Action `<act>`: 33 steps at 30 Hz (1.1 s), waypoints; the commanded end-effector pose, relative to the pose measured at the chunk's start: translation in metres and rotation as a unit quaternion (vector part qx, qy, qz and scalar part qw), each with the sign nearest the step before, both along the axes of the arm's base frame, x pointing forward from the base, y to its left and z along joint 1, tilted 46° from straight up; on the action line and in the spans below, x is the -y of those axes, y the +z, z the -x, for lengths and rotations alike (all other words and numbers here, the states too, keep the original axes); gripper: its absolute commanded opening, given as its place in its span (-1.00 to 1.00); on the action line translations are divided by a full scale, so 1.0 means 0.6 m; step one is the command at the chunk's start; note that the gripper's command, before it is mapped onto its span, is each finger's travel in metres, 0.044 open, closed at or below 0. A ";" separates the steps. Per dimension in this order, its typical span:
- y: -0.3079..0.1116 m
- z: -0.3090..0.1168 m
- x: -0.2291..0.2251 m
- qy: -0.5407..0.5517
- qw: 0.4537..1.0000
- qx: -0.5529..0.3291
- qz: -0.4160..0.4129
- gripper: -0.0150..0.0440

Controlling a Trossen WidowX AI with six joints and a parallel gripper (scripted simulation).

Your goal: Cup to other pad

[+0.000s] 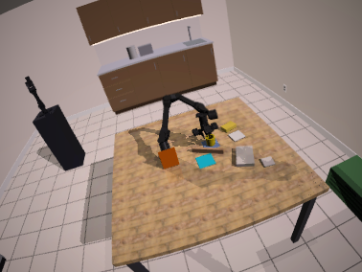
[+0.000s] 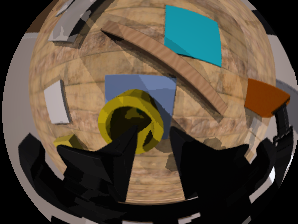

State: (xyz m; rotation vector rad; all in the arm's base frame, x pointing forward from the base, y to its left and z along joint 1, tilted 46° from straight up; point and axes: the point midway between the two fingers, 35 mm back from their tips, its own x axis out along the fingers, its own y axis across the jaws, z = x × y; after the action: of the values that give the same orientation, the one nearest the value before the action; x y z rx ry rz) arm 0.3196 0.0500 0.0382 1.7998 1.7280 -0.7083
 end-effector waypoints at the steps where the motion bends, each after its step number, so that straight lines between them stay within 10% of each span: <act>1: -0.012 0.004 -0.011 -0.001 1.000 -0.006 -0.004 0.07; 33: -0.036 0.002 -0.040 0.001 1.000 -0.002 -0.003 -0.13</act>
State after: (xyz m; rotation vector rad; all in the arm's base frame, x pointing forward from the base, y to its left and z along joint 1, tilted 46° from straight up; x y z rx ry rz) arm 0.3180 0.0741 0.0163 1.8020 1.7357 -0.7092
